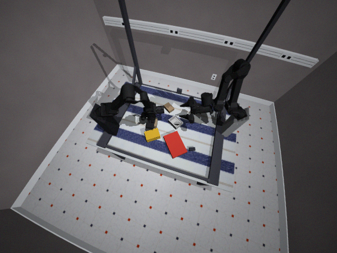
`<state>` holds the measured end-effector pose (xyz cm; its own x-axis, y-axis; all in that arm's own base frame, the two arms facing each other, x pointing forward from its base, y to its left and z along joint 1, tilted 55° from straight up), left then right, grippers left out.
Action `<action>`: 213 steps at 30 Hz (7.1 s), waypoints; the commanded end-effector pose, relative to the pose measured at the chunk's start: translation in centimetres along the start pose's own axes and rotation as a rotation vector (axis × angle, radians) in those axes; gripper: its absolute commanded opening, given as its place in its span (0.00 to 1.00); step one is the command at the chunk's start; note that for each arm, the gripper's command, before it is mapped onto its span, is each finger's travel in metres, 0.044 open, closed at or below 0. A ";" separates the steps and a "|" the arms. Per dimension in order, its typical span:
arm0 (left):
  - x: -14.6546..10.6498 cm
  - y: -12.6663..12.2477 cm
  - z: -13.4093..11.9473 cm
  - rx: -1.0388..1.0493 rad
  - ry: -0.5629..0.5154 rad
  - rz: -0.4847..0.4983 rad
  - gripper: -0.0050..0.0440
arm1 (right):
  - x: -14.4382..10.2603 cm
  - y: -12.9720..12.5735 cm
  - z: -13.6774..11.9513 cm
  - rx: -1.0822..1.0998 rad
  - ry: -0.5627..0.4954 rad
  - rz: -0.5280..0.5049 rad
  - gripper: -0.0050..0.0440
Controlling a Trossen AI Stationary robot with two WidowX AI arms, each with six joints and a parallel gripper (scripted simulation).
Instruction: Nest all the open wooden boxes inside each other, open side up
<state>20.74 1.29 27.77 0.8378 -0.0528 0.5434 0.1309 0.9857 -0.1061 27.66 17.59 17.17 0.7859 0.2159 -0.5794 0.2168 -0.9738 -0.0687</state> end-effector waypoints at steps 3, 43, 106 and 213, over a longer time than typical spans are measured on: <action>0.1 -0.1 0.7 0.003 -0.026 -0.005 0.92 | -1.5 -0.2 -0.9 0.292 0.029 -0.014 0.10; 0.1 -0.1 0.7 0.003 -0.026 -0.005 0.92 | -6.7 -0.4 -1.1 2.325 0.001 -0.043 0.00; 0.5 -4.1 -3.6 -0.227 0.541 0.045 0.92 | -4.7 -5.4 3.9 3.760 0.001 0.005 0.00; -5.7 -6.1 -5.6 -0.182 1.059 0.081 0.92 | -5.4 -5.2 2.7 3.902 -0.046 -0.016 0.34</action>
<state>18.22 -5.31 19.90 0.8574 -0.1818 -0.4815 0.0527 0.9616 -0.2694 20.22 22.33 16.57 0.7860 0.2164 -0.5792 0.2331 0.7639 0.6018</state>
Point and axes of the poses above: on each arm, the point midway between the two fingers, 35 mm back from their tips, its own x axis out along the fingers, its own y axis across the jaws, z = x × y, the point moved 5 cm from there along -x, back along the fingers, and after that the axes turned 4 degrees about x, right-handed, at the moved point
